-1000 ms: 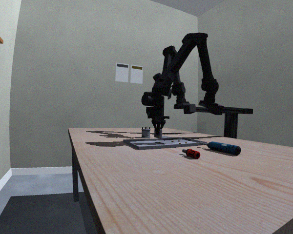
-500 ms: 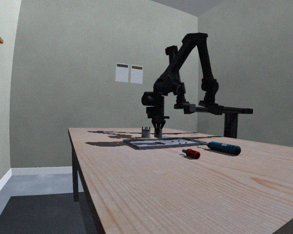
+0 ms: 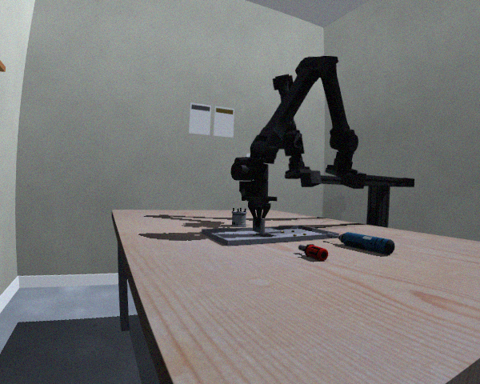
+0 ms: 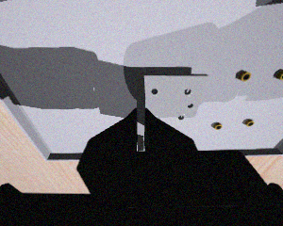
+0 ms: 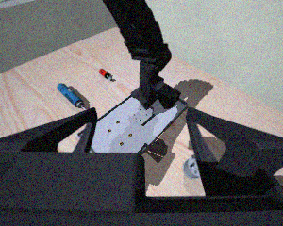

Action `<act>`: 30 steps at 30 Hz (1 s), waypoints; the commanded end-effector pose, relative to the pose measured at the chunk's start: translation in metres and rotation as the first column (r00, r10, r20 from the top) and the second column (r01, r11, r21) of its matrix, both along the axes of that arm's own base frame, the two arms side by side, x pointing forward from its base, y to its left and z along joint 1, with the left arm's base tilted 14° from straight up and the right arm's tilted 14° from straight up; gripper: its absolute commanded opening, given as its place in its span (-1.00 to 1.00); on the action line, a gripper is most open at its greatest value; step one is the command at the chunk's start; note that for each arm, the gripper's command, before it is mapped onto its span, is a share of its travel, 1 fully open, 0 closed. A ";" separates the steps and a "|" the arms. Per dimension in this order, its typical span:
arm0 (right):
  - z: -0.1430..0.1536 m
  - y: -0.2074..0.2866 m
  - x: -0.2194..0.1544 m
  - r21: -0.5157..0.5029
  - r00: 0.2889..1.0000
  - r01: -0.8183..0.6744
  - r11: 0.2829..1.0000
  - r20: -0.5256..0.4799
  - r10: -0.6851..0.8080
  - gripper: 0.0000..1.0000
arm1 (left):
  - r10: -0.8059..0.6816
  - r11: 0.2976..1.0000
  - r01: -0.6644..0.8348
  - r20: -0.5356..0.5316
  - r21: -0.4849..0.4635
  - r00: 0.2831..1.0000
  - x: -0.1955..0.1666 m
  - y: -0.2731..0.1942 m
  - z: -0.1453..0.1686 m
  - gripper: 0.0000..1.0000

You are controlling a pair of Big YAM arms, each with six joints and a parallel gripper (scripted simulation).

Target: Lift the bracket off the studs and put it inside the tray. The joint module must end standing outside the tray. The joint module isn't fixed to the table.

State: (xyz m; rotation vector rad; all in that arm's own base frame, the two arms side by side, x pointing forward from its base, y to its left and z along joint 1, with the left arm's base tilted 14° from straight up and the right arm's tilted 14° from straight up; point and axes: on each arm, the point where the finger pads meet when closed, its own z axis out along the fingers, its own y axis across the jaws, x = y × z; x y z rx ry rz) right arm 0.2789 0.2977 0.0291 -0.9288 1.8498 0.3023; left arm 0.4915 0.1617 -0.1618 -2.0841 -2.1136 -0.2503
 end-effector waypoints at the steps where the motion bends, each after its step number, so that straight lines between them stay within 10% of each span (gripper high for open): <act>1: 0.005 0.009 0.009 0.045 1.000 0.019 0.999 0.011 -0.019 1.00 | -0.008 1.000 0.008 0.051 0.011 0.999 0.030 0.012 0.017 -1.00; 7: 0.003 0.010 0.018 0.058 0.999 0.037 0.998 0.017 -0.038 1.00 | -0.010 1.000 0.010 0.038 0.007 0.999 0.025 0.007 -0.009 -1.00; 13: -0.004 0.014 0.019 0.069 0.999 0.036 0.997 0.017 -0.037 1.00 | -0.012 1.000 0.012 0.054 0.010 0.998 0.019 -0.008 0.038 0.36; 15: -0.004 0.014 0.019 0.069 0.999 0.036 0.997 0.017 -0.037 1.00 | -0.012 1.000 0.012 0.054 0.010 0.998 0.019 -0.008 0.038 0.36; 18: -0.008 0.014 0.022 0.075 0.999 0.046 0.996 0.017 -0.047 1.00 | -0.012 1.000 0.011 0.057 0.011 0.998 0.020 -0.012 0.057 0.95; 30: -0.023 0.018 0.029 0.095 0.998 0.062 0.994 0.016 -0.064 1.00 | -0.009 1.000 0.008 0.072 0.016 0.997 0.025 -0.019 0.104 0.95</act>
